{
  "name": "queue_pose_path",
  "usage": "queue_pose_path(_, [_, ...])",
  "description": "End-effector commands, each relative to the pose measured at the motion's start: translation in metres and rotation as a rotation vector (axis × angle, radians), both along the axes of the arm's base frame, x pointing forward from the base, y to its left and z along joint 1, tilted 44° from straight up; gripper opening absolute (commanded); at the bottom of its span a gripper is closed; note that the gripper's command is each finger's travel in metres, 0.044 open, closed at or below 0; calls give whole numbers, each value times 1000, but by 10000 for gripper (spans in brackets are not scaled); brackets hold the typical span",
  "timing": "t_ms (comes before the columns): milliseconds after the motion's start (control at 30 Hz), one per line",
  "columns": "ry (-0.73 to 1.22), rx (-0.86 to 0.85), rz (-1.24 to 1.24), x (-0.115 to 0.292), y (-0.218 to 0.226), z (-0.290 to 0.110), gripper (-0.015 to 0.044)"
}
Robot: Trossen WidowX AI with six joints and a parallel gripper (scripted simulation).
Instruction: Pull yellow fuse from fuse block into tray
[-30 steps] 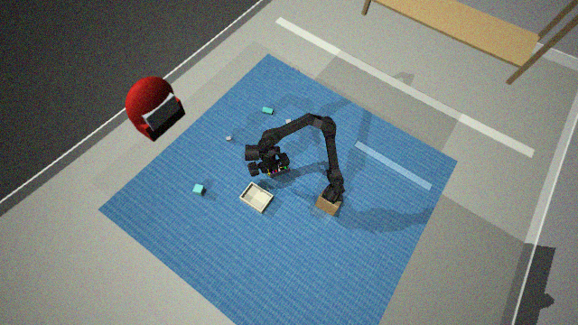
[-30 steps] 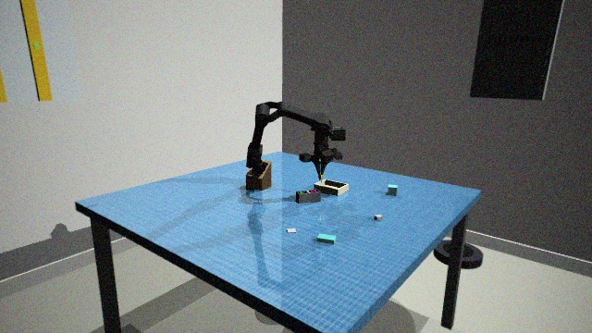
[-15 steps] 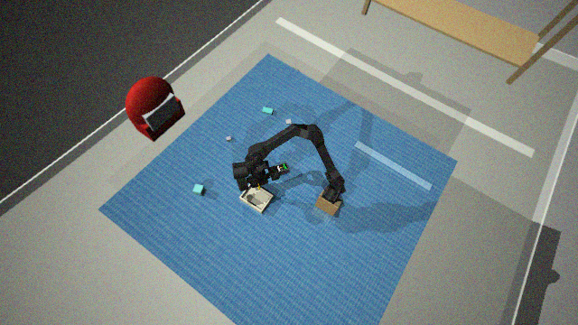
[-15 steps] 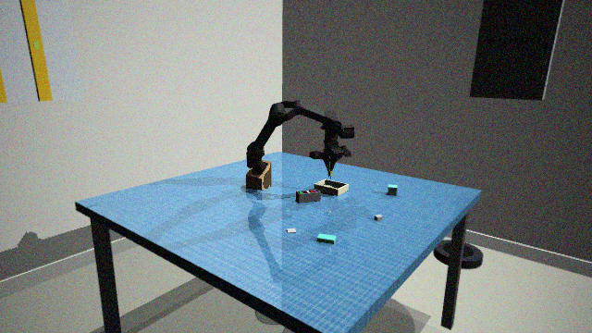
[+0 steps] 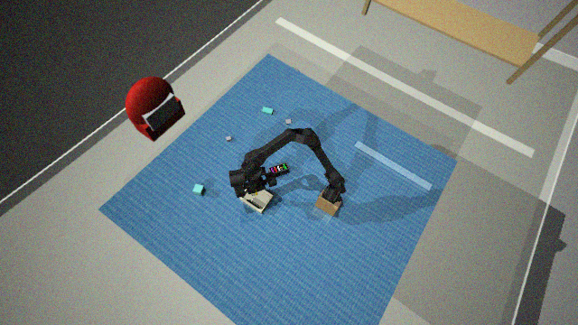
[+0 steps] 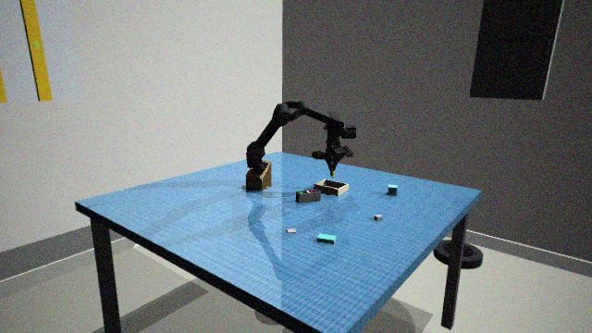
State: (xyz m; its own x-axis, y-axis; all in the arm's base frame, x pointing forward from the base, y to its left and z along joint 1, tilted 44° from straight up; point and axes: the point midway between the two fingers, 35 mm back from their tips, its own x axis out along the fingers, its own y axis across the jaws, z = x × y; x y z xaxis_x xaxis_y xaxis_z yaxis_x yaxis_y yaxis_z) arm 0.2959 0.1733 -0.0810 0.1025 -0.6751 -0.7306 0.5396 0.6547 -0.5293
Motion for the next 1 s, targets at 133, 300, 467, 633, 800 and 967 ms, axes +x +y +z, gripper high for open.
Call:
queue_pose_path(133, [3,-2,-3,1,-10,-11,0])
queue_pose_path(300, [3,-2,-3,1,-15,-17,0])
queue_pose_path(467, [3,-3,-3,2,-21,-23,0])
queue_pose_path(633, [3,-3,-3,2,-25,-27,0])
queue_pose_path(800, [2,1,-8,2,-22,-25,79])
queue_pose_path(967, [2,1,-8,2,-22,-25,210])
